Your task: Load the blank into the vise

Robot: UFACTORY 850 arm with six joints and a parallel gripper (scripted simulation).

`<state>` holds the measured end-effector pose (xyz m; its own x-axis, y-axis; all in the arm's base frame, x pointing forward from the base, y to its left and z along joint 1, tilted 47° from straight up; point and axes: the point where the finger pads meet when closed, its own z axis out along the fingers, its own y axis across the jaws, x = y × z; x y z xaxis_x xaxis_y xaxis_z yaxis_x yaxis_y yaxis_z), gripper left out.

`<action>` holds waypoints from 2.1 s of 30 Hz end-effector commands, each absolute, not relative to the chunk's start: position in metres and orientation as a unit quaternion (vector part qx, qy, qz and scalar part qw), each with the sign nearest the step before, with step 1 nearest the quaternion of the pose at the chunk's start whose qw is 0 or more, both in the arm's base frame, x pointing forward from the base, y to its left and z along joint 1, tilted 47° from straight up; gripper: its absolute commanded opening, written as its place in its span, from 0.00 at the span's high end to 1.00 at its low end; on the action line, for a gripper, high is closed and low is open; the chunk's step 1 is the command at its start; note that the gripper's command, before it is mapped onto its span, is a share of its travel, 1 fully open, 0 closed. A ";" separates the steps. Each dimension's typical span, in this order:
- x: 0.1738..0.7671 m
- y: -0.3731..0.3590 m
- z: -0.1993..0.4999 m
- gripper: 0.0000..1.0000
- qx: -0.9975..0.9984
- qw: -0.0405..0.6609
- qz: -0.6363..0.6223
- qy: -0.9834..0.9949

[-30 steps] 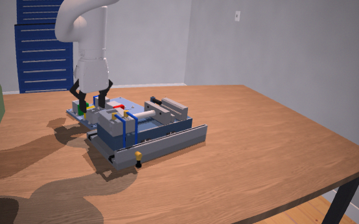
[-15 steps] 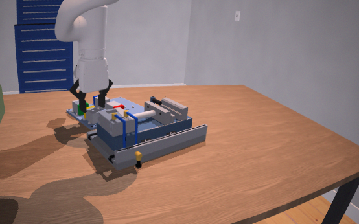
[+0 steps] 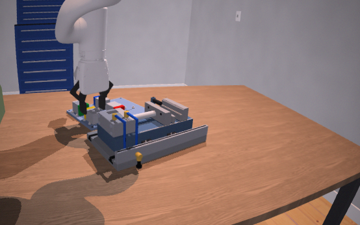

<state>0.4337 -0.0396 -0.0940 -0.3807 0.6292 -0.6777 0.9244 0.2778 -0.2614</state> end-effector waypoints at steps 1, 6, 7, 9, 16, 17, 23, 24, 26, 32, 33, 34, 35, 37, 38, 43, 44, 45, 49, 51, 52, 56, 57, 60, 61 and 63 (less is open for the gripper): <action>0.434 -0.041 -0.095 0.28 0.507 0.229 -0.322 0.766; 0.434 -0.043 -0.098 0.28 0.507 0.229 -0.322 0.766; 0.434 -0.044 -0.098 0.28 0.507 0.229 -0.322 0.766; 0.434 -0.044 -0.099 0.28 0.507 0.229 -0.322 0.766; 0.434 -0.045 -0.099 0.28 0.507 0.229 -0.322 0.766; 0.434 -0.045 -0.099 0.28 0.507 0.229 -0.322 0.766; 0.435 -0.047 -0.101 0.28 0.507 0.229 -0.322 0.766; 0.435 -0.047 -0.101 0.28 0.507 0.229 -0.322 0.766; 0.435 -0.048 -0.102 0.28 0.507 0.229 -0.322 0.766; 0.435 -0.048 -0.102 0.28 0.507 0.229 -0.322 0.766; 0.435 -0.047 -0.101 0.28 0.507 0.229 -0.322 0.766; 0.435 -0.047 -0.101 0.28 0.507 0.229 -0.322 0.766; 0.435 -0.047 -0.101 0.28 0.507 0.229 -0.322 0.766; 0.435 -0.047 -0.101 0.28 0.507 0.229 -0.322 0.766; 0.435 -0.047 -0.101 0.28 0.507 0.229 -0.322 0.766; 0.435 -0.046 -0.101 0.28 0.507 0.229 -0.322 0.766; 0.435 -0.046 -0.101 0.28 0.507 0.229 -0.322 0.766; 0.435 -0.046 -0.101 0.28 0.507 0.229 -0.322 0.766; 0.435 -0.046 -0.101 0.28 0.507 0.229 -0.322 0.766; 0.435 -0.046 -0.101 0.28 0.507 0.229 -0.322 0.766; 0.435 -0.046 -0.101 0.28 0.507 0.229 -0.322 0.766; 0.434 -0.046 -0.100 0.28 0.507 0.229 -0.322 0.766; 0.434 -0.046 -0.100 0.28 0.507 0.229 -0.322 0.766; 0.434 -0.046 -0.100 0.28 0.507 0.229 -0.322 0.766; 0.434 -0.046 -0.100 0.28 0.507 0.229 -0.322 0.766; 0.434 -0.046 -0.100 0.28 0.507 0.229 -0.322 0.766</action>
<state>0.4339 -0.0464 -0.1004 -0.3807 0.6292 -0.6777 0.9244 0.2778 -0.2614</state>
